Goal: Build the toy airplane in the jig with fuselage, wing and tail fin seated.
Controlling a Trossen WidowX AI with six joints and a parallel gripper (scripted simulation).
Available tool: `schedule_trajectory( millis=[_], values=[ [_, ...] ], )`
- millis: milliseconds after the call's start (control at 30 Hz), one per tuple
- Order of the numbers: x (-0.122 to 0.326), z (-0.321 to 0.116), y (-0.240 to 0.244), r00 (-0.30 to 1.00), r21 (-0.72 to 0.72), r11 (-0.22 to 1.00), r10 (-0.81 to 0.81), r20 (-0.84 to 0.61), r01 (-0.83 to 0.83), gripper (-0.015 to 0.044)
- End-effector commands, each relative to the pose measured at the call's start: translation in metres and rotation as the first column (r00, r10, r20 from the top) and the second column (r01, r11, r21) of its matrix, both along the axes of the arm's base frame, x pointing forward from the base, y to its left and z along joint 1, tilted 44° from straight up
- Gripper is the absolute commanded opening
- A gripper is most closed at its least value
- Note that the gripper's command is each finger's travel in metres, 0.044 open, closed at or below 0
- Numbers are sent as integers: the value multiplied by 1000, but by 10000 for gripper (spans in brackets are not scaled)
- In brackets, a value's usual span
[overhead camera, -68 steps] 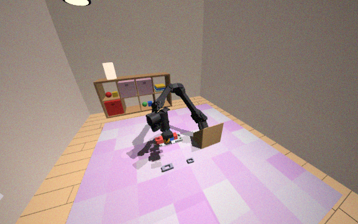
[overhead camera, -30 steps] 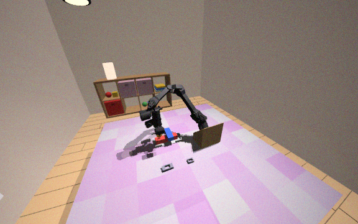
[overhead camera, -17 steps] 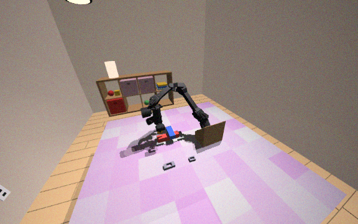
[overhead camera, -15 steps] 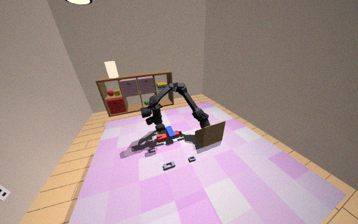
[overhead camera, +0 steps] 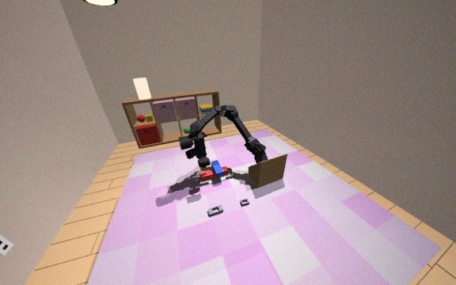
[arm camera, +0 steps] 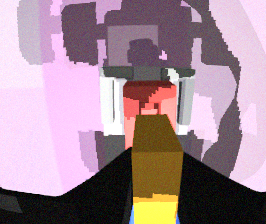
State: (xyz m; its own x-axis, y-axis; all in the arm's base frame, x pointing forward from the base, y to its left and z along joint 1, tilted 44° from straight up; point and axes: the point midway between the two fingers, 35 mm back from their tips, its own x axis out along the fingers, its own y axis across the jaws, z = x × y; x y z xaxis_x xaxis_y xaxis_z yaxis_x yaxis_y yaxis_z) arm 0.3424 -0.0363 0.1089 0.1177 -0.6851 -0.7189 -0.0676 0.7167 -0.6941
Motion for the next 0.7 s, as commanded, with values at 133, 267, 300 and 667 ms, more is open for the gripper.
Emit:
schedule_trajectory(
  millis=[133,267,300,667],
  values=[
    [2,1,0,1000,-2,1000,3,3,-3,66],
    [3,-2,-4,1000,-2,1000,3,3,-3,66],
    [3,-4,-5,1000,-2,1000,3,3,-3,66],
    [6,-16,-17,1000,-2,1000,3,3,-3,66]
  ],
)
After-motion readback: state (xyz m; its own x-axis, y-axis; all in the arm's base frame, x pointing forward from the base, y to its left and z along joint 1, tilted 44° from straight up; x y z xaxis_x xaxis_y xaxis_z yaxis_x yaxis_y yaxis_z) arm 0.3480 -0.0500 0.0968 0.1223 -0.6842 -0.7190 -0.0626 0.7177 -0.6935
